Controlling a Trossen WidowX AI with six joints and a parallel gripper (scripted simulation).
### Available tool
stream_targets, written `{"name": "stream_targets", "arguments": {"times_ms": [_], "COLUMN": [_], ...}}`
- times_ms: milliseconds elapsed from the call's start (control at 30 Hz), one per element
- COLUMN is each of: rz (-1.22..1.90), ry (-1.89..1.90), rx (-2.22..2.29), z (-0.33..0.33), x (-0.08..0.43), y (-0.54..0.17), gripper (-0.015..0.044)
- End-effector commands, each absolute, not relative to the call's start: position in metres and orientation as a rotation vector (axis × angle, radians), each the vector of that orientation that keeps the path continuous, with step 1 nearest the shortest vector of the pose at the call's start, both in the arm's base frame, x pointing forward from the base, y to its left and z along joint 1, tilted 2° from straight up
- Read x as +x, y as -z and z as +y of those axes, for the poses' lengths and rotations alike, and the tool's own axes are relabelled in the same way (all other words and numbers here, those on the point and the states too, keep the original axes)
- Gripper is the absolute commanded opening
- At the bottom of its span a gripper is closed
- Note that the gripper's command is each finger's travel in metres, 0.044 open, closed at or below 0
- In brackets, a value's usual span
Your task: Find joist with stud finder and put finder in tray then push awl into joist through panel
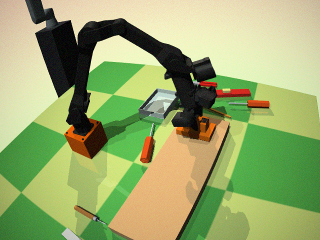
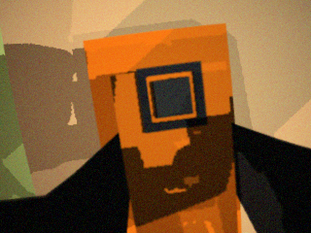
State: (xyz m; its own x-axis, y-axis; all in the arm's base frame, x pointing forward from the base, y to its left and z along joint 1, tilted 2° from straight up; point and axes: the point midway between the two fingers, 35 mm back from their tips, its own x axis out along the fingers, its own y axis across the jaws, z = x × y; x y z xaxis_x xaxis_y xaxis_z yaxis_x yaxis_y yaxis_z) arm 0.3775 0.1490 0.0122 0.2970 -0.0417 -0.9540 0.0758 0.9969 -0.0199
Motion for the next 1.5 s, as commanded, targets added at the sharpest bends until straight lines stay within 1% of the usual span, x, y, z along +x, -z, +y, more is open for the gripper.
{"name": "stream_targets", "arguments": {"times_ms": [0,200,667,1467], "rz": [1.268,1.268,1.267,1.268], "ry": [0.076,0.075,0.075,0.079], "rx": [0.032,0.033,0.032,0.028], "z": [0.163,0.176,0.172,0.116], "x": [0.379,0.380,0.380,0.376], "y": [-0.011,-0.011,-0.012,-0.012], "gripper": [0.0000,0.0000,0.0000,0.0000]}}
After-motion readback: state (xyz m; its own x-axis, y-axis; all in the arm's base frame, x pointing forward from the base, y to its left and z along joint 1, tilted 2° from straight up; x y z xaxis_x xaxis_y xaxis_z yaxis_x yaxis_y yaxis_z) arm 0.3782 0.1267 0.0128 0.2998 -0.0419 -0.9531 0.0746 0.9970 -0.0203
